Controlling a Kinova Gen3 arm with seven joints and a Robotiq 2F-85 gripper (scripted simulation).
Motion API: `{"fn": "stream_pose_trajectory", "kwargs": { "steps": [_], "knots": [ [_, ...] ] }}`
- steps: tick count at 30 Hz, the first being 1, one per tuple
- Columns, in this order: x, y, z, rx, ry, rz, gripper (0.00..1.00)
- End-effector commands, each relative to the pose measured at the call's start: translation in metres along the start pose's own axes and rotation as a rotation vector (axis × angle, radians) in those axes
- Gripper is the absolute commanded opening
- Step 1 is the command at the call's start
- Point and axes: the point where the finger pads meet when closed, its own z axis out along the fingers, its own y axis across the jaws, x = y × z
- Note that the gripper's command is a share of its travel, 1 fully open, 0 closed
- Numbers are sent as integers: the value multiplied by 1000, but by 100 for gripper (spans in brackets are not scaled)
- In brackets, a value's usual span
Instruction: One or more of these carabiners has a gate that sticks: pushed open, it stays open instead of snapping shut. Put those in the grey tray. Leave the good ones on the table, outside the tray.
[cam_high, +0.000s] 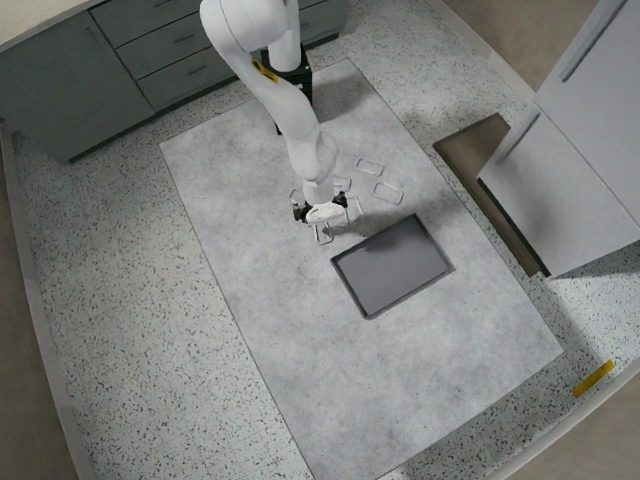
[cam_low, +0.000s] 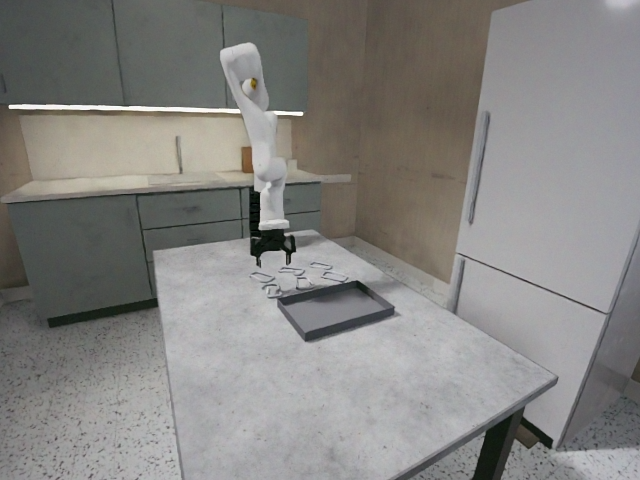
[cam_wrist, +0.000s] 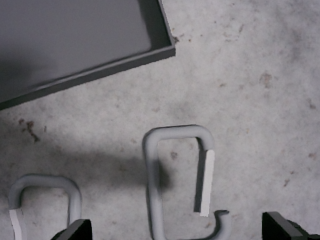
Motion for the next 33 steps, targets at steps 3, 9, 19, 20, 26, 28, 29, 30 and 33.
{"fn": "stream_pose_trajectory", "kwargs": {
  "steps": [3, 9, 19, 20, 26, 28, 29, 30, 33],
  "knots": [
    [0, -1, 0, 0, 0, -2, 100],
    [0, -1, 0, 0, 0, -2, 100],
    [-16, -56, -13, 0, -1, 63, 100],
    [-16, -56, -13, 0, -1, 63, 100],
    [-16, -56, -13, 0, -1, 63, 100],
    [-16, -56, -13, 0, -1, 63, 100],
    [-16, -56, -13, 0, -1, 63, 100],
    [-16, -56, -13, 0, -1, 63, 100],
    [-31, -109, -23, -2, -3, 124, 100]
  ]
}}
